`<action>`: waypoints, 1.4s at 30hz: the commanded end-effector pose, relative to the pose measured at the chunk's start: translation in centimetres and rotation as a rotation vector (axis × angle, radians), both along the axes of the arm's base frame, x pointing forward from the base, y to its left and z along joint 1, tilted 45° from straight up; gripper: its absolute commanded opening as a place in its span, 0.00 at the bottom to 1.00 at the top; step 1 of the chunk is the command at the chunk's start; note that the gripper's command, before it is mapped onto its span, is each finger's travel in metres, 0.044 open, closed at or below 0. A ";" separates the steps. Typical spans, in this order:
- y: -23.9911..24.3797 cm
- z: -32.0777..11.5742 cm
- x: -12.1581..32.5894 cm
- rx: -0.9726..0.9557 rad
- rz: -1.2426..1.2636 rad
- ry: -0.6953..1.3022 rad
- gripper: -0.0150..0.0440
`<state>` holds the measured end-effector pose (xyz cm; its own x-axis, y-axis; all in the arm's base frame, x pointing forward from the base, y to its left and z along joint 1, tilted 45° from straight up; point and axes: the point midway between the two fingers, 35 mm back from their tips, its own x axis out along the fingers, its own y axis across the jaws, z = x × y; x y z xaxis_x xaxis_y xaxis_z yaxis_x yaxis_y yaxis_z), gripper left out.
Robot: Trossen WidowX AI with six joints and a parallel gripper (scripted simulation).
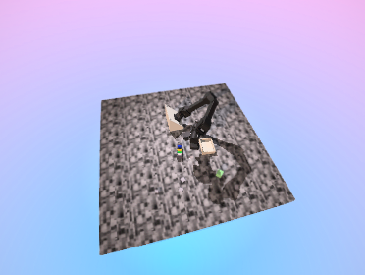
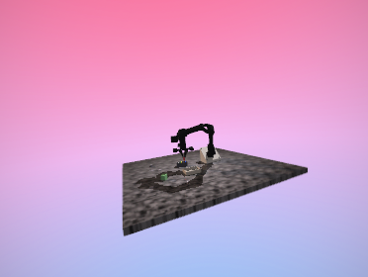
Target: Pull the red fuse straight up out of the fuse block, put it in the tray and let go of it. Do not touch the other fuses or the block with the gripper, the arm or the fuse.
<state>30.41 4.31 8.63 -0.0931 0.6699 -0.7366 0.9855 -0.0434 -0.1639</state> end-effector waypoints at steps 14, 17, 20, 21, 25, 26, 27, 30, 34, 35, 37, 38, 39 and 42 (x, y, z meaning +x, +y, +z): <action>8.6 8.5 -2.6 0.038 0.003 0.004 0.25; 8.6 8.5 -2.6 0.038 0.003 0.004 0.25; 8.9 8.3 -2.6 0.038 0.003 0.004 0.25; 9.0 8.1 -2.6 0.037 0.003 0.004 0.25; 9.4 7.7 -2.7 0.037 0.003 0.004 0.25; 9.5 7.6 -2.7 0.037 0.003 0.004 0.25; 9.7 7.5 -2.7 0.037 0.003 0.004 0.25; 10.0 7.1 -2.8 0.038 0.003 0.004 0.25; 10.4 6.7 -2.8 0.038 0.003 0.004 0.25; 10.6 6.6 -2.8 0.038 0.003 0.004 0.25; 10.8 6.3 -2.9 0.038 0.003 0.004 0.25; 10.9 6.2 -2.9 0.039 0.003 0.004 0.25; 11.0 6.1 -2.9 0.039 0.003 0.004 0.25; 11.3 5.8 -3.0 0.039 0.003 0.004 0.25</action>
